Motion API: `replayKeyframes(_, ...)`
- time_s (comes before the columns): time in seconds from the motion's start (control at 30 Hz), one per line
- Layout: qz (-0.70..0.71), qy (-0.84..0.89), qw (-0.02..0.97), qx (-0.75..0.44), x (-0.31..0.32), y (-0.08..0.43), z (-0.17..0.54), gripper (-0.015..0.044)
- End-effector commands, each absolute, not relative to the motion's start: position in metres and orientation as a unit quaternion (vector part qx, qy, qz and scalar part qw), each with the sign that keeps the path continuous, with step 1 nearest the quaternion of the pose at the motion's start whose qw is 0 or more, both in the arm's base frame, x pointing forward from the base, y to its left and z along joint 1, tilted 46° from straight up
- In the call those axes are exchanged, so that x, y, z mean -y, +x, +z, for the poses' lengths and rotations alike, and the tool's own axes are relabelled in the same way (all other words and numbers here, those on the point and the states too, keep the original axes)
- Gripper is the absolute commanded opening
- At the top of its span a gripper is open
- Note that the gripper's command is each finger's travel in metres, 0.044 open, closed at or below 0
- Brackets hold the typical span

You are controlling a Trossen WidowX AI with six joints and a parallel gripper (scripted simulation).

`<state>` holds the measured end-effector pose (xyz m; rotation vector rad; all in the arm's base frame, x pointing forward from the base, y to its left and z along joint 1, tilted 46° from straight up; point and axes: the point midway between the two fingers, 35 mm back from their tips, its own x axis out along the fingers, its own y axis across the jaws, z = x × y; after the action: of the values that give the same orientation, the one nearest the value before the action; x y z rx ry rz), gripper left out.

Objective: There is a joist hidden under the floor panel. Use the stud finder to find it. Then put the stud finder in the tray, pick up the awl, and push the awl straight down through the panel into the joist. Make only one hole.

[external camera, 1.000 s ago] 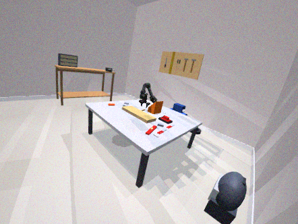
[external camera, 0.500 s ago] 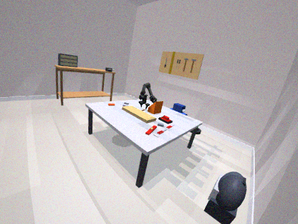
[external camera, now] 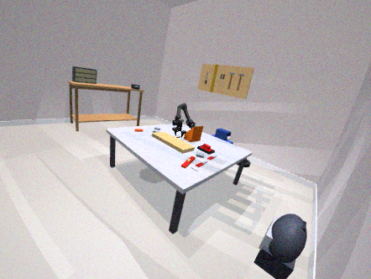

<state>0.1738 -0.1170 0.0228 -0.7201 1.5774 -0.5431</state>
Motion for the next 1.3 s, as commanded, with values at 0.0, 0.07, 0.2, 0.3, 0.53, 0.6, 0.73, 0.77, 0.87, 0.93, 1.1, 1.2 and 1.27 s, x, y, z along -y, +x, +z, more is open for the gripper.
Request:
replayKeyframes(0.0,-0.235,-0.316,0.613,-0.685,0.122,0.173,0.019,0.044)
replayKeyframes(0.07,-0.236,-0.316,0.612,-0.685,0.124,0.173,0.017,0.044)
replayKeyframes(0.2,-0.236,-0.316,0.612,-0.685,0.126,0.172,0.016,0.0414)
replayKeyframes(0.3,-0.236,-0.316,0.612,-0.685,0.126,0.172,0.016,0.0335)
replayKeyframes(0.53,-0.236,-0.316,0.612,-0.685,0.126,0.172,0.016,0.0151)
replayKeyframes(0.6,-0.236,-0.316,0.612,-0.685,0.126,0.172,0.016,0.0099)
replayKeyframes(0.73,-0.236,-0.316,0.612,-0.685,0.126,0.172,0.016,0.0052)
replayKeyframes(0.77,-0.236,-0.316,0.612,-0.685,0.126,0.172,0.016,0.0046)
replayKeyframes(0.87,-0.236,-0.316,0.612,-0.685,0.125,0.172,0.016,0.0006)
replayKeyframes(0.93,-0.235,-0.316,0.613,-0.685,0.122,0.174,0.018,0.0)
replayKeyframes(1.1,-0.229,-0.312,0.617,-0.685,0.107,0.178,0.028,0.0)
replayKeyframes(1.2,-0.226,-0.31,0.618,-0.686,0.097,0.18,0.035,0.0)
replayKeyframes(1.27,-0.225,-0.309,0.619,-0.686,0.09,0.181,0.041,0.0)
